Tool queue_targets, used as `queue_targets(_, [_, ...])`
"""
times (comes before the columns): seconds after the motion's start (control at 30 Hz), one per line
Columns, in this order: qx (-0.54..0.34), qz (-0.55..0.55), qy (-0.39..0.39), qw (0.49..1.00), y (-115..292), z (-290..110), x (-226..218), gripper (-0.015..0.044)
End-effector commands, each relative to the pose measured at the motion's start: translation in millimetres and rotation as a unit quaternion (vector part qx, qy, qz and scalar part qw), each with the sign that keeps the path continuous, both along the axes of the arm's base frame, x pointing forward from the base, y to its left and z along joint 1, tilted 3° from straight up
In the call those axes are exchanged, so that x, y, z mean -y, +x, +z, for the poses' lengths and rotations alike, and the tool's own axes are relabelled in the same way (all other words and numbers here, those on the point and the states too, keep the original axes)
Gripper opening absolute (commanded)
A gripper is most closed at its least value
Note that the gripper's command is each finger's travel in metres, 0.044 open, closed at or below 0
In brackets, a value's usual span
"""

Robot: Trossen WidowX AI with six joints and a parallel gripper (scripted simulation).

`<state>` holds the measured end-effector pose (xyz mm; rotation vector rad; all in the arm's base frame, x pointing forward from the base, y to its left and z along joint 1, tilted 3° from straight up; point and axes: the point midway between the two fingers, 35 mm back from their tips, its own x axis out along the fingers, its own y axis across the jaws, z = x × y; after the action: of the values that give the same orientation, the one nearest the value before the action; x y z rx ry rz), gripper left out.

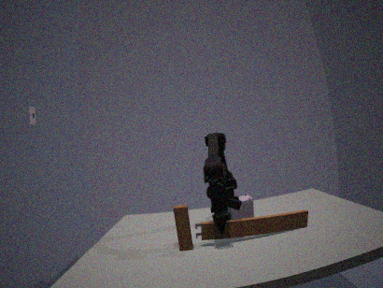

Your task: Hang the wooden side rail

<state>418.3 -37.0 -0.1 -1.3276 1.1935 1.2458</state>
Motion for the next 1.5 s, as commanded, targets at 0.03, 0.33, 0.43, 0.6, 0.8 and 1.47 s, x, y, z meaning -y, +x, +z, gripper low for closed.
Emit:
queue_targets(0.03, [0.012,-0.001,0.001,1.0,4.3,8.0,0.8,0.0])
queue_targets(0.33, [0.012,-0.001,0.001,1.0,5.4,7.1,1.8,0.0])
queue_targets(0.43, [0.012,-0.001,0.001,1.0,5.8,6.8,2.1,0.0])
queue_targets(0.6, [0.012,-0.001,0.001,1.0,6.4,6.3,2.6,0.0])
queue_targets(0.8, [0.012,-0.001,0.001,1.0,7.2,5.7,3.3,0.0])
queue_targets(1.47, [0.012,-0.001,0.001,1.0,8.2,3.6,5.6,0.0])
